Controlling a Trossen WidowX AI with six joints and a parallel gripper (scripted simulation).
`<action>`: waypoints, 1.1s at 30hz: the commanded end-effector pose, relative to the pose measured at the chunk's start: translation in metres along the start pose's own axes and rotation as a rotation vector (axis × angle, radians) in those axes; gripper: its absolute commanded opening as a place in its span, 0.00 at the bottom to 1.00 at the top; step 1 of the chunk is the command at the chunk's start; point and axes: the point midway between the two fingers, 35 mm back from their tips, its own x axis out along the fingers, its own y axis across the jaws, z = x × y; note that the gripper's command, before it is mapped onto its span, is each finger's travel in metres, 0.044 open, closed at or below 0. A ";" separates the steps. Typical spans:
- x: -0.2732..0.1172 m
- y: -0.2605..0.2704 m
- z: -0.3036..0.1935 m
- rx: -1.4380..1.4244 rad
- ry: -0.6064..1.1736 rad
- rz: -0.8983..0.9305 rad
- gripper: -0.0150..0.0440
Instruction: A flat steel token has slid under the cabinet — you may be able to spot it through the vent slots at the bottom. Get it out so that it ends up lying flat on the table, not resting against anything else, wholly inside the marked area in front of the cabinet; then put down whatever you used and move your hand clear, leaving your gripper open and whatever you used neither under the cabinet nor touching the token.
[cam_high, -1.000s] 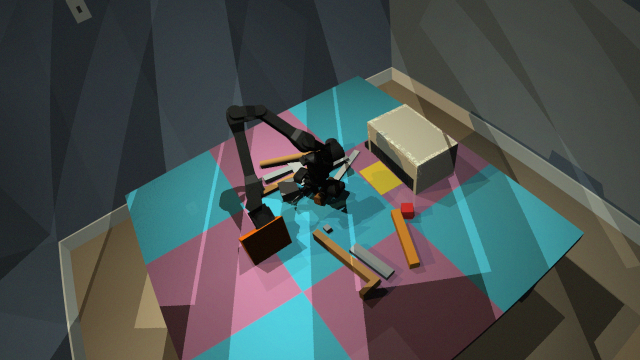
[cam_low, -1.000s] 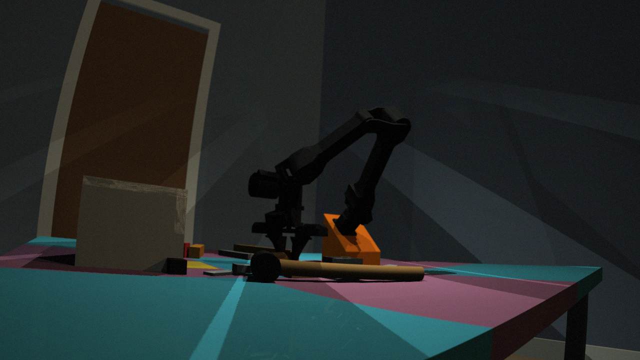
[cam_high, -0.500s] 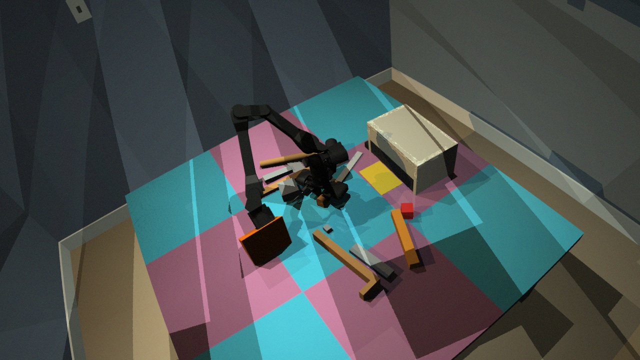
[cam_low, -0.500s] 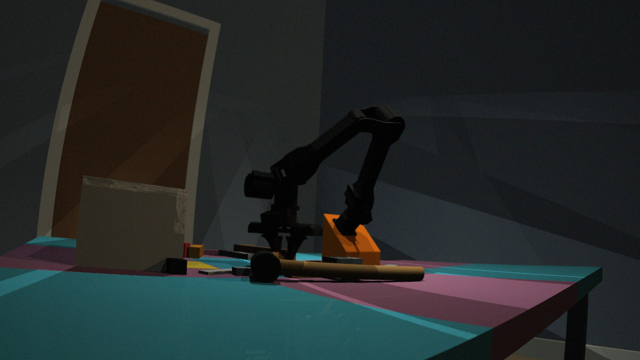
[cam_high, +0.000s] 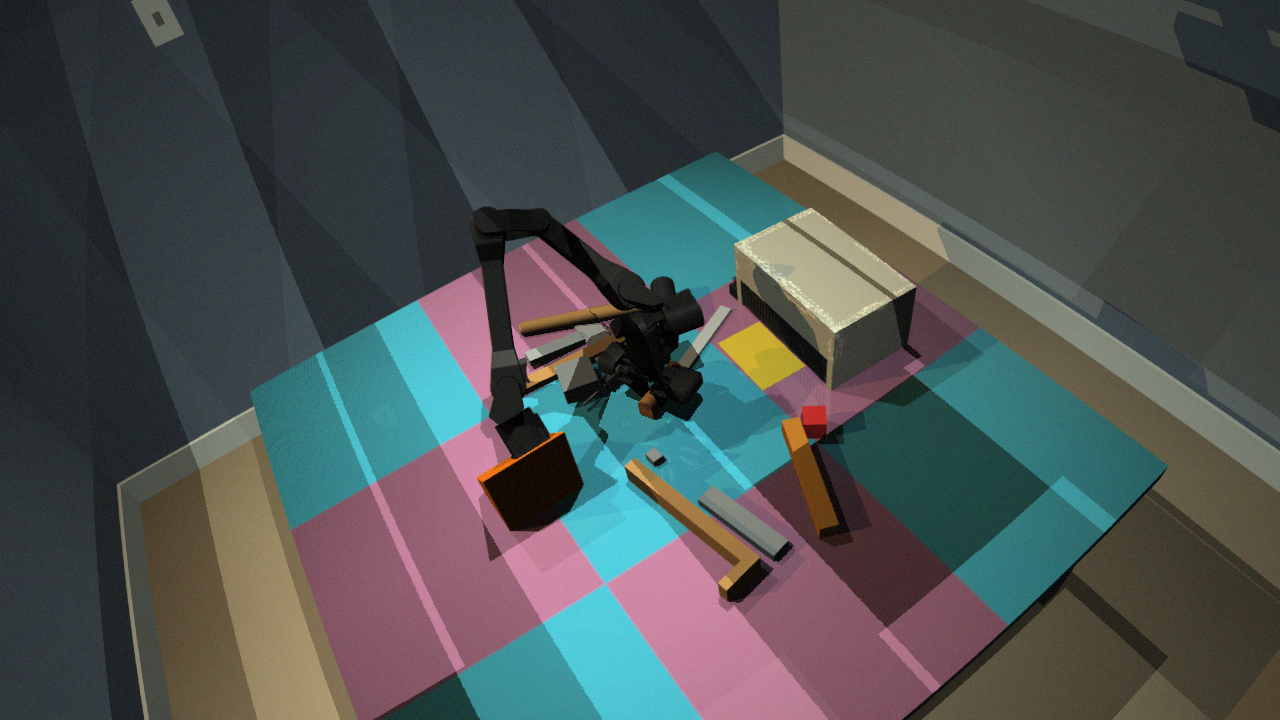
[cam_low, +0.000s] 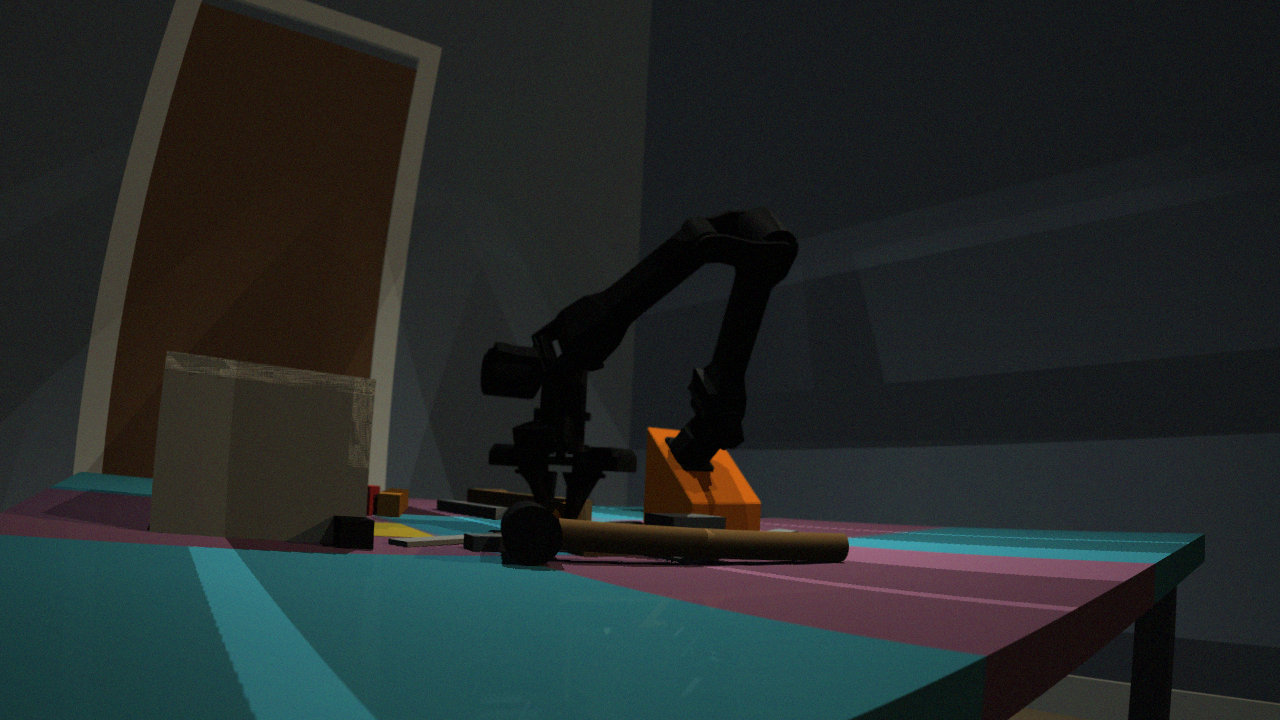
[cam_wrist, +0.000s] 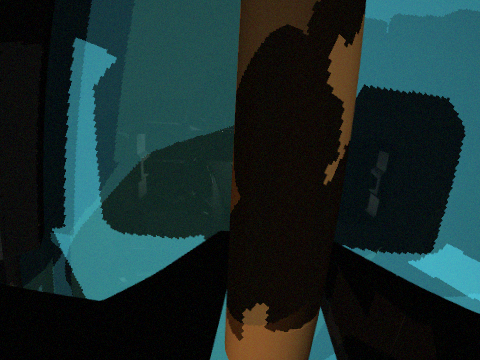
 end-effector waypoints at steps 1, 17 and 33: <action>-0.002 -0.006 0.000 0.004 -0.004 -0.004 0.25; -0.002 -0.021 -0.005 0.003 -0.004 -0.005 0.25; -0.002 -0.037 -0.011 0.003 -0.004 -0.006 0.25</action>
